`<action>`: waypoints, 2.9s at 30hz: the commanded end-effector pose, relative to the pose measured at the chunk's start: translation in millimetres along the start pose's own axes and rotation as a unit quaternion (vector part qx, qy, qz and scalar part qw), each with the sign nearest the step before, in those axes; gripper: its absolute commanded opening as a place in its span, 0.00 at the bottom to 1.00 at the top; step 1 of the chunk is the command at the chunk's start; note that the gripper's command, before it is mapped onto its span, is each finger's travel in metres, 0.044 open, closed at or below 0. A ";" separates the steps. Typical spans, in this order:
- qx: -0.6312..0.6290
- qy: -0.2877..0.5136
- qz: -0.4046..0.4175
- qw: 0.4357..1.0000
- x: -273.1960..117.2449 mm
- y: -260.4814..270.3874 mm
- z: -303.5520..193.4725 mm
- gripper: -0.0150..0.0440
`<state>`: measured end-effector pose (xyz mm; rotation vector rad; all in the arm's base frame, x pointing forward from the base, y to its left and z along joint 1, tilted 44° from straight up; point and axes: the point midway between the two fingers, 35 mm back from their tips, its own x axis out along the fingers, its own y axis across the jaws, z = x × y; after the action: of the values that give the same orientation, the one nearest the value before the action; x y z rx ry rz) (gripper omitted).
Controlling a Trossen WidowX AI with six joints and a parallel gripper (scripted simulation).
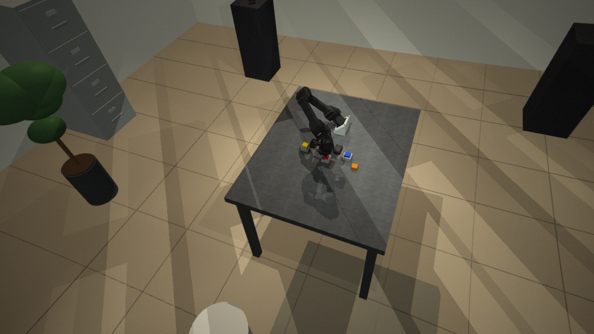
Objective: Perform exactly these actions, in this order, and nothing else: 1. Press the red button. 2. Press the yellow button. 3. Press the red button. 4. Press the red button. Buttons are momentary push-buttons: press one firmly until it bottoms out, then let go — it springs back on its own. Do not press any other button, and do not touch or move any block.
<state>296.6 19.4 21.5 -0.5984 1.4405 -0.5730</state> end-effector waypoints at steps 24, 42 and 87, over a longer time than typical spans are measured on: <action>-0.004 0.003 -0.002 1.000 -29.3 0.0 -1.5 0.29; -0.004 0.002 -0.002 1.000 -9.4 0.0 -1.2 0.29; -0.007 0.001 0.013 1.000 -61.2 85.2 -3.6 0.56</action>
<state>299.0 76.0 30.4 -0.5746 1.4397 -0.5662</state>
